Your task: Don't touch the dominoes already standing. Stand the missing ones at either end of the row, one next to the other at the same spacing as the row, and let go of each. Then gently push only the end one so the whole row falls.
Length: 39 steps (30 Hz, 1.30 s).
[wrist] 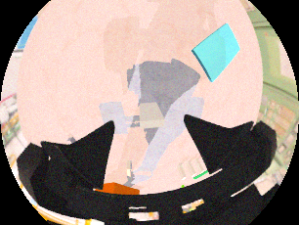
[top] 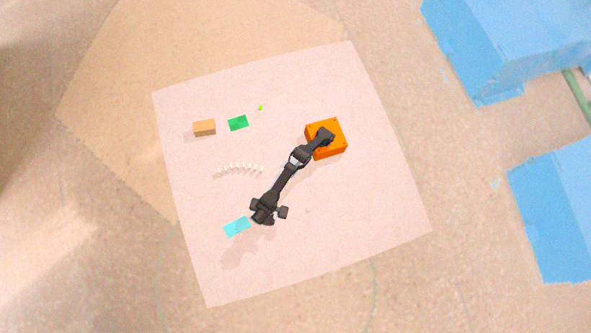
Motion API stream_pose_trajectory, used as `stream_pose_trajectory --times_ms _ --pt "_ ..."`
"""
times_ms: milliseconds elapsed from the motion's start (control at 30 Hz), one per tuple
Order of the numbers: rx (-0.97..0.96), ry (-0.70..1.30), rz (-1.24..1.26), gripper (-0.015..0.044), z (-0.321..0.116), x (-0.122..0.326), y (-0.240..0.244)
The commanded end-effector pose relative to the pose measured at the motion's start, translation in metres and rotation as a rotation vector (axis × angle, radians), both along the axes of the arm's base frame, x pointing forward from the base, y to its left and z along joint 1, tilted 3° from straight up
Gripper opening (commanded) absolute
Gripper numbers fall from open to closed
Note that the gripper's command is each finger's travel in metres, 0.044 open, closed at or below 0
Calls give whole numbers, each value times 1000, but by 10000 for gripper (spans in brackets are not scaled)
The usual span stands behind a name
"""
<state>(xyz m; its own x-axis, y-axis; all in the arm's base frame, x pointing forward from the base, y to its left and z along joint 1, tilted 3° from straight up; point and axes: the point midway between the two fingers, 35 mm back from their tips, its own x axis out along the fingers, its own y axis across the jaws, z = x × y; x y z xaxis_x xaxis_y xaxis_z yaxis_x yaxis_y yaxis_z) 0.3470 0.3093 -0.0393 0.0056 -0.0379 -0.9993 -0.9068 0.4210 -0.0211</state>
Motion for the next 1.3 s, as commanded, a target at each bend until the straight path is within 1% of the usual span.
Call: stream_pose_trajectory --times_ms 0,333,733,767,1100,1167,1267 --pt "16 -8 4 440 -2 1 3" --pt "16 -8 4 440 -14 1 2" --pt "16 -8 4 125 -14 1 2" --pt "16 -8 4 107 -14 1 2" --pt "20 -9 -1 107 -12 1 2" --pt "37 -14 -21 107 6 2 4" --pt "35 -15 -21 107 46 5 7"
